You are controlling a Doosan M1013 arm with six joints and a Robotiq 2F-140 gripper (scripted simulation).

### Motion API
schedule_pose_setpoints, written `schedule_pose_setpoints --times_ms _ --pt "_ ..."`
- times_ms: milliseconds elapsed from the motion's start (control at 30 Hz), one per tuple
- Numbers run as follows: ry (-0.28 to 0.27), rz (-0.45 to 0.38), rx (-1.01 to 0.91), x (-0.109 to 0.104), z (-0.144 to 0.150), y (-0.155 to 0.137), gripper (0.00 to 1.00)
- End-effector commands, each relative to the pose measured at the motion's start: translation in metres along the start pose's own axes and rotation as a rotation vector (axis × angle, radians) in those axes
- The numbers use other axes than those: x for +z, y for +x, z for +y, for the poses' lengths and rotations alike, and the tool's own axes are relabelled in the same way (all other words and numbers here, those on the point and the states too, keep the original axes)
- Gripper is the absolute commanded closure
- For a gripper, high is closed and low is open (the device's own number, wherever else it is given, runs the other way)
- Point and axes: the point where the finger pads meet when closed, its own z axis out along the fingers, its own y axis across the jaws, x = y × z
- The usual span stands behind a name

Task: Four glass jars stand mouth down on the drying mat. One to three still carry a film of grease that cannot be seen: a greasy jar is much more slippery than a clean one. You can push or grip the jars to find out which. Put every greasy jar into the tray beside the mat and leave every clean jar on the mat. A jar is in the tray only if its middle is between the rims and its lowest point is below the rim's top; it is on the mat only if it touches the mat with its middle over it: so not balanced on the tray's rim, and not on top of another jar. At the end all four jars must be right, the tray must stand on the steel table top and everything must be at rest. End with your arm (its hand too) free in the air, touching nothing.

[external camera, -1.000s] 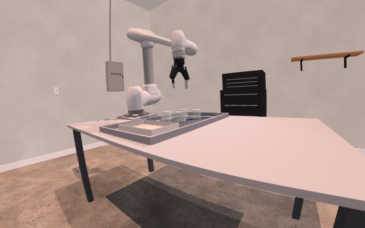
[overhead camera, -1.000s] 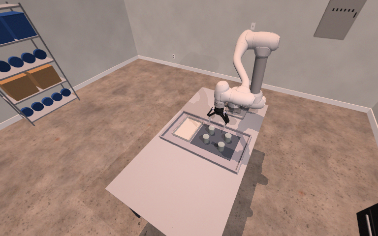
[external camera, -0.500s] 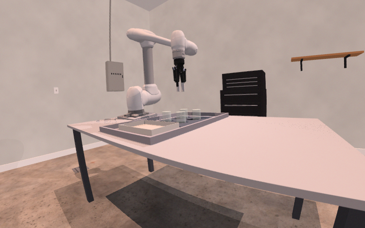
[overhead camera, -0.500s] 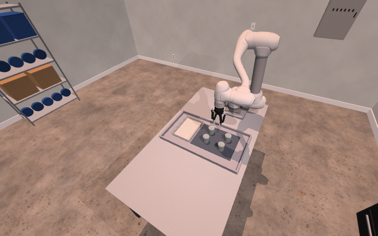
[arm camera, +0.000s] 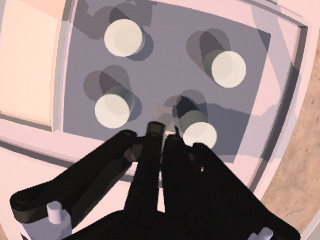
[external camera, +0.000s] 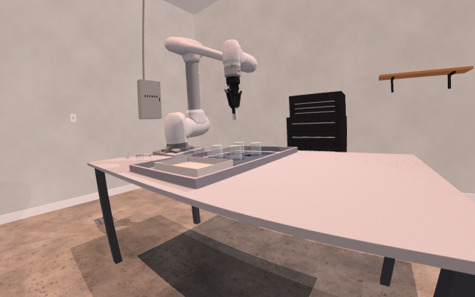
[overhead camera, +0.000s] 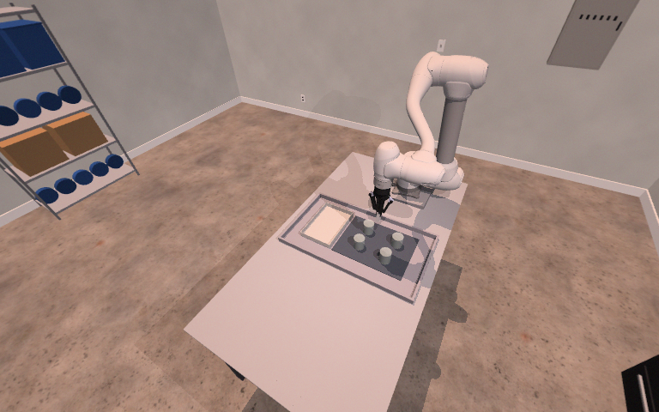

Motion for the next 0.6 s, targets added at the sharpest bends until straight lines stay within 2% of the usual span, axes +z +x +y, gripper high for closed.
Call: schedule_pose_setpoints --times_ms 0,100,167,300,367,567 --pt "-0.003 0.009 -0.003 0.017 0.002 0.005 1.0" --pt "-0.003 0.009 -0.003 0.041 0.002 0.005 1.0" --pt "-0.003 0.009 -0.003 0.041 0.002 0.005 1.0" --pt "-0.003 0.009 -0.003 0.073 0.002 0.005 1.0" --pt "-0.003 0.009 -0.003 0.073 0.002 0.005 1.0" --pt "-0.003 0.009 -0.003 0.073 -0.046 0.008 1.0"
